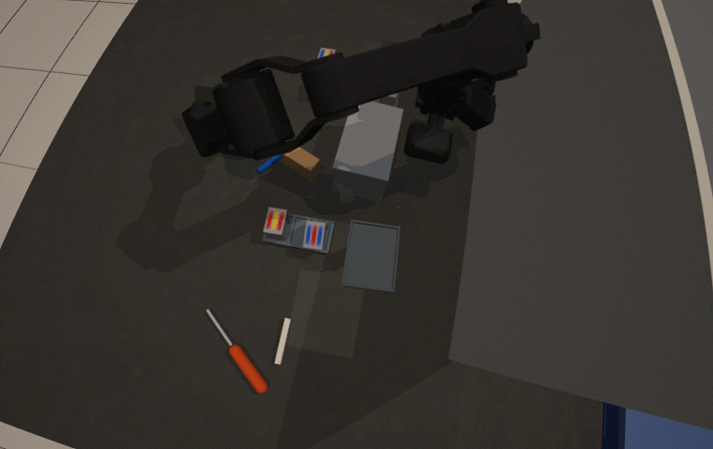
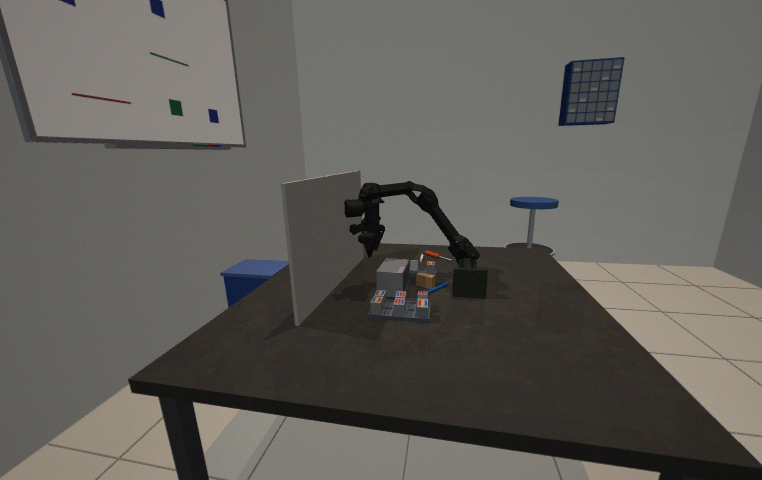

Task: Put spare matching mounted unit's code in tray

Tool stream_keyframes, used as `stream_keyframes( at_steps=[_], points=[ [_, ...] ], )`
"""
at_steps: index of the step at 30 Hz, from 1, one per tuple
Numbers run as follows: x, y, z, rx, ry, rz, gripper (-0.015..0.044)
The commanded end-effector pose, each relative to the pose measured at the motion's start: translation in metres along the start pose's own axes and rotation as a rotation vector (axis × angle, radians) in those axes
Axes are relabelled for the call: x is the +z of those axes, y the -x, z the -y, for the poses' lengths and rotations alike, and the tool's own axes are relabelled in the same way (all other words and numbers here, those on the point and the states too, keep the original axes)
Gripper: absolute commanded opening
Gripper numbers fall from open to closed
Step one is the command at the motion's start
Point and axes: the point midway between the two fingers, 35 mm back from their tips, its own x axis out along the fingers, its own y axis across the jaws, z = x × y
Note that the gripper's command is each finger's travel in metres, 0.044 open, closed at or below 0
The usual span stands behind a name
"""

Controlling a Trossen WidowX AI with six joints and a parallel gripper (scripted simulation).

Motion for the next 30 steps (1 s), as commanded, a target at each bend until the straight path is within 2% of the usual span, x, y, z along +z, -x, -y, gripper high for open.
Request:
stream_keyframes(
  at_steps=[1,8,14,19,25,30],
  points=[
    [-0.009,0.003,-0.02,0.006,0.072,0.003,0.044],
    [-0.063,0.015,-0.105,0.028,0.511,0.018,0.044],
    [-0.144,0.015,-0.184,0.042,1.112,0.021,0.044],
    [-0.217,0.004,-0.226,0.029,1.584,0.007,0.044],
    [-0.227,0.001,-0.23,0.026,1.646,0.004,0.044],
    [-0.225,-0.022,-0.227,0.025,1.646,0.004,0.0309]
  ],
)
